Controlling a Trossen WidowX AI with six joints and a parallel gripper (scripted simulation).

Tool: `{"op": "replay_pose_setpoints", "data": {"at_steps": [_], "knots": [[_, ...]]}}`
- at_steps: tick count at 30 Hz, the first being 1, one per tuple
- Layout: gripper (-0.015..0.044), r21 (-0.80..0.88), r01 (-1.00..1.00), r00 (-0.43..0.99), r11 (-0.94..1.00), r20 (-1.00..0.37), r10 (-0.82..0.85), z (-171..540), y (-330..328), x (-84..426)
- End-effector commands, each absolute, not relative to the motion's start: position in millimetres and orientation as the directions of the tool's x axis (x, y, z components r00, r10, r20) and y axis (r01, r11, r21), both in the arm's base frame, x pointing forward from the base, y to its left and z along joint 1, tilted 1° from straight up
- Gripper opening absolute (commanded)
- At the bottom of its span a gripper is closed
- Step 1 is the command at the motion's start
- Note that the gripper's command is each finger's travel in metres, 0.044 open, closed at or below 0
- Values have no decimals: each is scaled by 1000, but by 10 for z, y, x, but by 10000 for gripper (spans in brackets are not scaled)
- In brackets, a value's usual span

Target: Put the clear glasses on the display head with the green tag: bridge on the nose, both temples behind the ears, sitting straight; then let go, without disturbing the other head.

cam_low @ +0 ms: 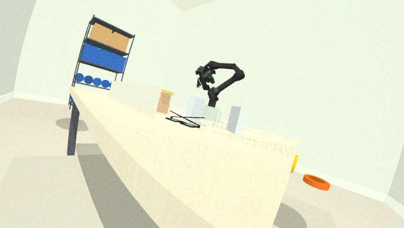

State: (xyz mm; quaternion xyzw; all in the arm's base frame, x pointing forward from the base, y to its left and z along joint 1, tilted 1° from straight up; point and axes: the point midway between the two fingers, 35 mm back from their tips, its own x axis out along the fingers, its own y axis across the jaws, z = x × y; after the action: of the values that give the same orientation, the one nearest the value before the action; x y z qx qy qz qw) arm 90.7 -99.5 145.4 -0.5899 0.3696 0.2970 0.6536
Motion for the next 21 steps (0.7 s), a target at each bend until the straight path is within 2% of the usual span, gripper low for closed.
{"op": "replay_pose_setpoints", "data": {"at_steps": [1,21], "knots": [[0,-550,-824,549,132,-834,-48,1455,-999,906],[0,-511,-843,520,167,-854,10,1448,-1019,989]]}}
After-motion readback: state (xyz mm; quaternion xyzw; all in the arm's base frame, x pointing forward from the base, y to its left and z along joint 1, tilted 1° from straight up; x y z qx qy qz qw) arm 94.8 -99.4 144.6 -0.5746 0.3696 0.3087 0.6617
